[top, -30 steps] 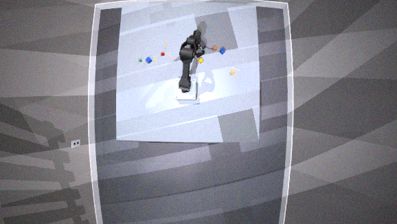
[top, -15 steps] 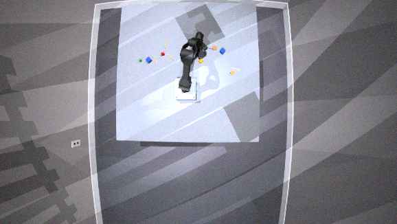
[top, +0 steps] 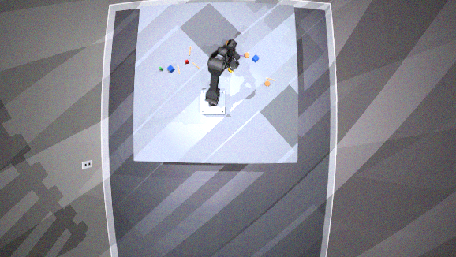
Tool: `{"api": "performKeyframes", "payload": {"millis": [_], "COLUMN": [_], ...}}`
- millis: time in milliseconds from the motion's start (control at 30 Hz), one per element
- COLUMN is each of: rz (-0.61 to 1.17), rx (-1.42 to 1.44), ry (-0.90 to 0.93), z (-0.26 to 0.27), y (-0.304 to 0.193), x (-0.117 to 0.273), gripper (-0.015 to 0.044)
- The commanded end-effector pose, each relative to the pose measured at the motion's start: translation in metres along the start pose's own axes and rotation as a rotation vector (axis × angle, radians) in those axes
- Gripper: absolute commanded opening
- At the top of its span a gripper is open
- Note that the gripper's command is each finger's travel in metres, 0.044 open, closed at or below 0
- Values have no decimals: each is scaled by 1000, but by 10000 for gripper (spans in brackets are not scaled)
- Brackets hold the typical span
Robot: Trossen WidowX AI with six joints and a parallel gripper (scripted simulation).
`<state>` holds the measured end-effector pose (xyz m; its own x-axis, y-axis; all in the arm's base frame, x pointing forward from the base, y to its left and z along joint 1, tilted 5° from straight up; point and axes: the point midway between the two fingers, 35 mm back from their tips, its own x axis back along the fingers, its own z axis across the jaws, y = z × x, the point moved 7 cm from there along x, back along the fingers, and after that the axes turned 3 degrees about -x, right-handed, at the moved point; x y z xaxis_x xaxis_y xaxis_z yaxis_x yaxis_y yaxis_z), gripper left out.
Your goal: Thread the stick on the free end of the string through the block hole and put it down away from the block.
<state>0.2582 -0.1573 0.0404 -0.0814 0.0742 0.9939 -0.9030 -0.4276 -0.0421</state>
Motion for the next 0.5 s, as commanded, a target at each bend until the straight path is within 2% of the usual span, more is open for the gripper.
{"api": "performKeyframes", "payload": {"millis": [0,100,267,400,467], "rz": [1,1,-1,-1,-1], "rx": [2,2,-1,-1,-1], "ry": [-3,-3,0,0,0], "z": [-1,-1,0,1,2], "y": [7,8,5,5,4], "x": [0,0,0,2,22], "gripper": [0,0,125,125,125]}}
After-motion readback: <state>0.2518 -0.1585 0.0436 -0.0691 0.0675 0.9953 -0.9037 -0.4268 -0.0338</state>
